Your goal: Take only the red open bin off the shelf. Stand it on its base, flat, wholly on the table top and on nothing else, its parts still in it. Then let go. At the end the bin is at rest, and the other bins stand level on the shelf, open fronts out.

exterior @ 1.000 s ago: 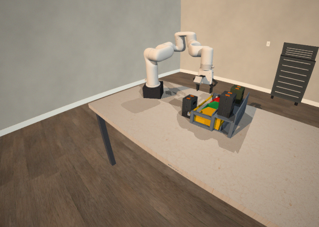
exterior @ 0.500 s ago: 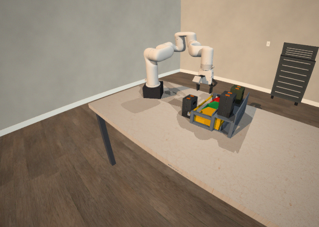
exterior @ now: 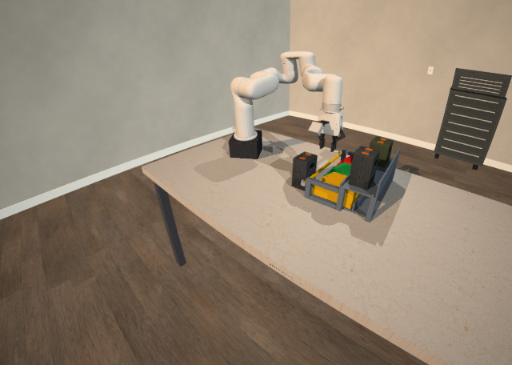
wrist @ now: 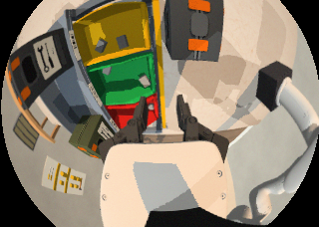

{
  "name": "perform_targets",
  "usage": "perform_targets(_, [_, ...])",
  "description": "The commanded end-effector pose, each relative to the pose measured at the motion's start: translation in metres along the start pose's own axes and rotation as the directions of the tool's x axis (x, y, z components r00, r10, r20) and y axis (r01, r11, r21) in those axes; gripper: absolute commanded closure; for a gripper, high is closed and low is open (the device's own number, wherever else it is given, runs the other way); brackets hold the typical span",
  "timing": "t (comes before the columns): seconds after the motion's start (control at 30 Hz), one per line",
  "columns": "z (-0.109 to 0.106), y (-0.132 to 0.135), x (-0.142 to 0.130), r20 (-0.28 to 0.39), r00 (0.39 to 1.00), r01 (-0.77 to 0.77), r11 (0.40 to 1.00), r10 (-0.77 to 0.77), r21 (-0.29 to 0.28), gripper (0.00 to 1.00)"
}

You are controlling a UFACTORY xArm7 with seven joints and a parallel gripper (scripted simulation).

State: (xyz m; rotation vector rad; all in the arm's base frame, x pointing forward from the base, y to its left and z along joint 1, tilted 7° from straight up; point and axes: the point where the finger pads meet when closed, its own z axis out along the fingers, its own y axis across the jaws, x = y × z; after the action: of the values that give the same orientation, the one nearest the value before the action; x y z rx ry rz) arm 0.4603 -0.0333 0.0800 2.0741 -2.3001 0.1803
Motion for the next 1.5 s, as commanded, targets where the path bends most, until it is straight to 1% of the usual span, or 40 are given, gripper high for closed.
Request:
perform_targets(0.0, [-0.002, -0.001, 0.000, 0.000, 1.000, 0.000, 1.000, 0.000, 0.004, 0.53])
perform_targets(0.87, [-0.002, -0.001, 0.000, 0.000, 1.000, 0.000, 1.000, 0.000, 0.004, 0.53])
perform_targets(1.03, [0.028, -0.001, 0.000, 0.000, 1.000, -0.001, 1.000, 0.001, 0.004, 0.53])
perform_targets(1.43, [0.028, -0.001, 0.000, 0.000, 1.000, -0.001, 1.000, 0.001, 0.004, 0.53])
perform_targets(1.47, [0.036, -0.001, 0.000, 0.000, 1.000, -0.001, 1.000, 0.001, 0.004, 0.53])
